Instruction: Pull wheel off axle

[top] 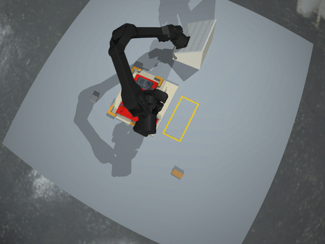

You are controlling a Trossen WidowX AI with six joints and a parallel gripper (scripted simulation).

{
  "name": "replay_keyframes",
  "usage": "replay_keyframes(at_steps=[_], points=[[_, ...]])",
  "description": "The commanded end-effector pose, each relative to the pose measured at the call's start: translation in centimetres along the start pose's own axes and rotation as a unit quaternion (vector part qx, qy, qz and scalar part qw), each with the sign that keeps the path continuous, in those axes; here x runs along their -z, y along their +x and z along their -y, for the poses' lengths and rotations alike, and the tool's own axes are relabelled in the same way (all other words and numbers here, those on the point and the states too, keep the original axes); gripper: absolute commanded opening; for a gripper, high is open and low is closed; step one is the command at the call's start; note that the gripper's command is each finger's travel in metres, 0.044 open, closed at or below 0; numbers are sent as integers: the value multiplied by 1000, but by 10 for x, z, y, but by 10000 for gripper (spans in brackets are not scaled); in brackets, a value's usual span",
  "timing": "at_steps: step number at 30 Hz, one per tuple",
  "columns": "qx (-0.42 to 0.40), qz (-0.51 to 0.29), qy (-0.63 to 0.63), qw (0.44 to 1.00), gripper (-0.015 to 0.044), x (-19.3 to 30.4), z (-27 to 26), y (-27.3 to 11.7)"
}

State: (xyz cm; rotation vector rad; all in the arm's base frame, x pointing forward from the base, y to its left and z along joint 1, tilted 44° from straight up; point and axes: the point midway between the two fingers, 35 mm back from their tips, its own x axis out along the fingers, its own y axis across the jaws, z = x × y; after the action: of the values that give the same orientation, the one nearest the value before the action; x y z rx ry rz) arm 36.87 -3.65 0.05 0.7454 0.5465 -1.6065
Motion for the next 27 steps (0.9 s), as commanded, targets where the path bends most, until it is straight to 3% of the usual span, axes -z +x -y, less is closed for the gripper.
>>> replay_keyframes(at_steps=[1, 27], points=[[-2, -2, -1, 1000, 0, 2, 0, -4], [-2, -2, -1, 1000, 0, 2, 0, -13]])
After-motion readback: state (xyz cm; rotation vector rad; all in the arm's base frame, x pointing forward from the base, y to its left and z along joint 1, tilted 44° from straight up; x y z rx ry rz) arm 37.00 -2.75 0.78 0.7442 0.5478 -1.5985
